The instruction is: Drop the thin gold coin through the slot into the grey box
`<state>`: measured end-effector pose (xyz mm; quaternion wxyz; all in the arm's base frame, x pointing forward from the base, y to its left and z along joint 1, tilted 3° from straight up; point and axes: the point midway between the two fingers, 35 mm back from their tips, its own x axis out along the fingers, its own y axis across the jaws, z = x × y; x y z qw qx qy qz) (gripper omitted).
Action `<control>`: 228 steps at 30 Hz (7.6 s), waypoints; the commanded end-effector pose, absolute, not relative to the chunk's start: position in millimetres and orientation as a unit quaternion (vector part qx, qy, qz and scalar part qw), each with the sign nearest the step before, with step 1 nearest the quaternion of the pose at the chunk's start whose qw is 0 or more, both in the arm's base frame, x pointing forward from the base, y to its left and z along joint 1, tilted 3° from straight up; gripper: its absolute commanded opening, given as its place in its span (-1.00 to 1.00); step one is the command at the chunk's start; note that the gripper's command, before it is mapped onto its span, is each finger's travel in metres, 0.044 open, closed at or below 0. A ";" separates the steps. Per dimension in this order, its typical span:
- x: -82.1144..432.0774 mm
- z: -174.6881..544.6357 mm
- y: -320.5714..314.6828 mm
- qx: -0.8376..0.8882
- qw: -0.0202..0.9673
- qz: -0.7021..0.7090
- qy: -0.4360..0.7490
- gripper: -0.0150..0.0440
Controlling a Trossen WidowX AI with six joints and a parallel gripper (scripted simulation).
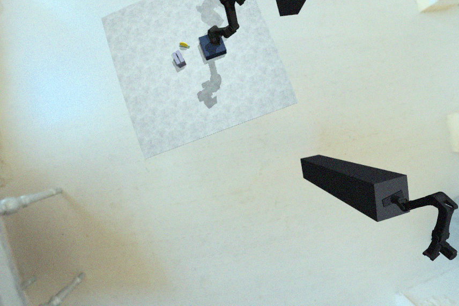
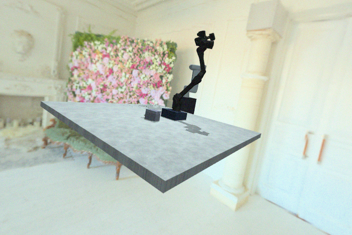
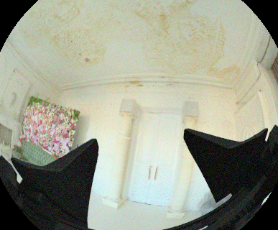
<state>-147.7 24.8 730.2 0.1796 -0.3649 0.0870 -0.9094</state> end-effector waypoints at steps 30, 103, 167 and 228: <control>111.6 631.4 -218.8 -0.452 0.608 -0.639 0.131 0.05; 258.0 21.4 -50.9 0.141 0.683 -0.148 0.702 0.05; 260.1 5.0 -51.0 0.141 0.683 -0.148 0.702 -0.49; 258.5 66.6 -36.3 0.411 0.563 -0.425 0.577 -0.49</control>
